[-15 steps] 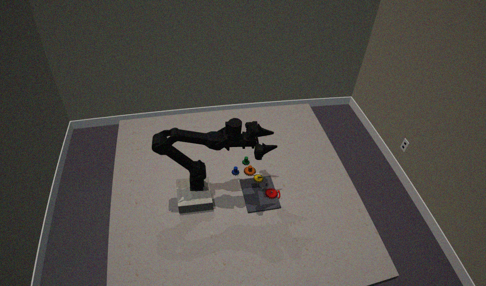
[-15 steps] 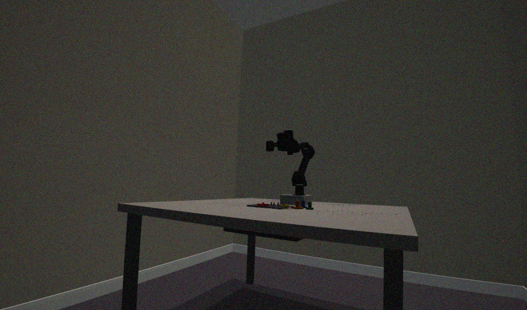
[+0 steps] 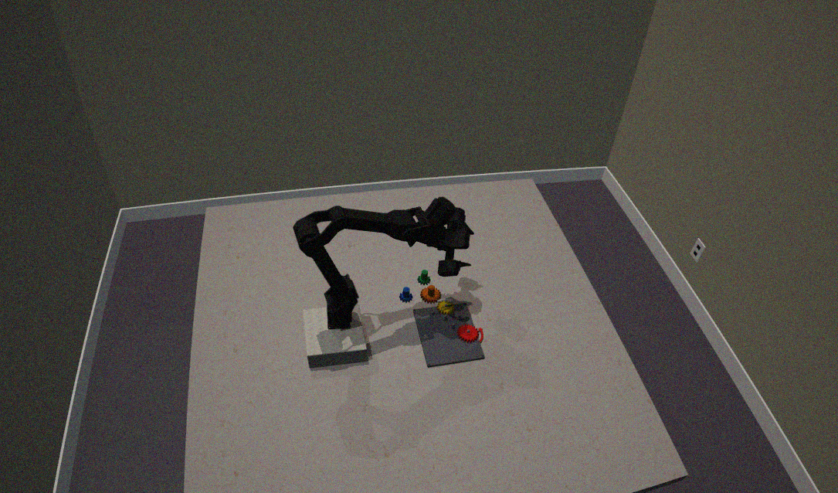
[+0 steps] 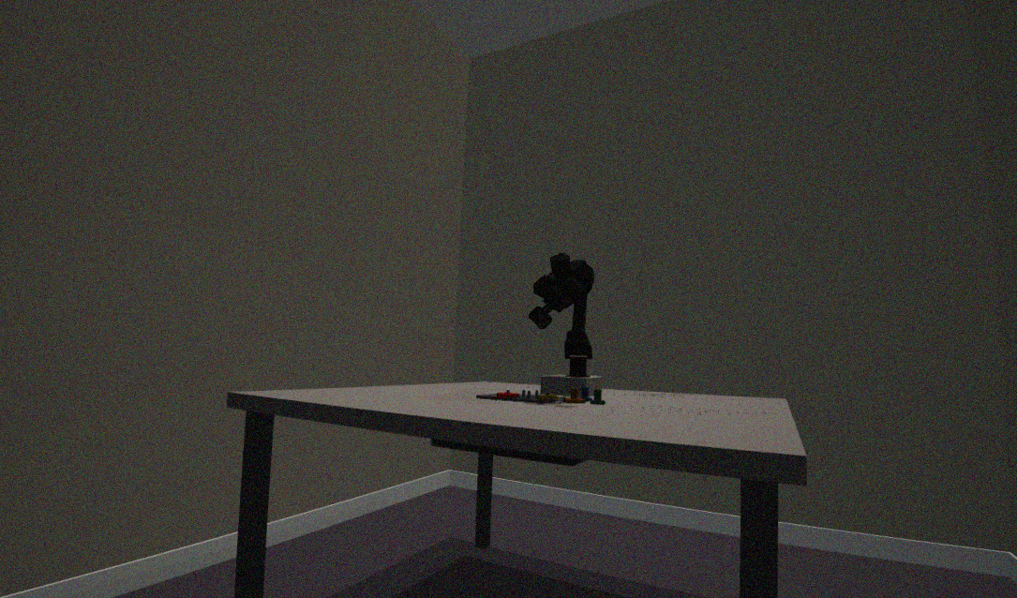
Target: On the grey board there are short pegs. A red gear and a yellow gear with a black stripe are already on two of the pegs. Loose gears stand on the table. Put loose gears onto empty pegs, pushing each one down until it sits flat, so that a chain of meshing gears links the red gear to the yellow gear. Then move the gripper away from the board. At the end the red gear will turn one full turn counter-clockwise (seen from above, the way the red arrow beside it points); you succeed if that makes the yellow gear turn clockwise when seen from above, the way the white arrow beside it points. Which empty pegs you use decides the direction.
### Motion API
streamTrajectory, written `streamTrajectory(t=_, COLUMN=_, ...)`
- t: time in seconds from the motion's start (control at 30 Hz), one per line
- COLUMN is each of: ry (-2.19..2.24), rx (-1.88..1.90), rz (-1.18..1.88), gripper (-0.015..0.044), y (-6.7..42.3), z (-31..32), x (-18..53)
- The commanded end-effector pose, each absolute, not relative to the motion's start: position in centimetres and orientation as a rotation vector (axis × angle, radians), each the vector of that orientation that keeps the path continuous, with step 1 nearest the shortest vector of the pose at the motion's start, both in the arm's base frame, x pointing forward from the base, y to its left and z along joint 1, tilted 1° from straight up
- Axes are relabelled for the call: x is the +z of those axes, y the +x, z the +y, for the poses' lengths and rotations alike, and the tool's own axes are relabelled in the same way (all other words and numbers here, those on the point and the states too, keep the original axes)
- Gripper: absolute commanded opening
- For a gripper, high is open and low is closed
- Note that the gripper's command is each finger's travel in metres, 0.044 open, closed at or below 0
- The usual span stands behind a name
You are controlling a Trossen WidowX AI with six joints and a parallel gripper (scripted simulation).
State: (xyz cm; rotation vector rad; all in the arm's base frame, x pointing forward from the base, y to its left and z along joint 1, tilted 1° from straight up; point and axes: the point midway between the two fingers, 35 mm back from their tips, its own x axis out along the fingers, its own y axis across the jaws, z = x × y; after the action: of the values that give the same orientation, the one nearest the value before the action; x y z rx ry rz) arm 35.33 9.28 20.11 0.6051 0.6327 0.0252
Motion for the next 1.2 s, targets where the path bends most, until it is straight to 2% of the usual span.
streamTrajectory(t=0.0, ry=0.817, rx=-0.168, rz=0.981, gripper=0.0440, y=34.0, z=14.0, x=14.1)
streamTrajectory(t=0.23, ry=0.926, rx=-0.530, rz=1.258, gripper=0.0440, y=30.5, z=18.0, x=8.5)
streamTrajectory(t=0.43, ry=0.930, rx=-0.873, rz=1.349, gripper=0.0440, y=27.1, z=20.0, x=5.3)
streamTrajectory(t=1.17, ry=0.930, rx=-0.877, rz=1.349, gripper=0.0440, y=27.6, z=19.8, x=3.5)
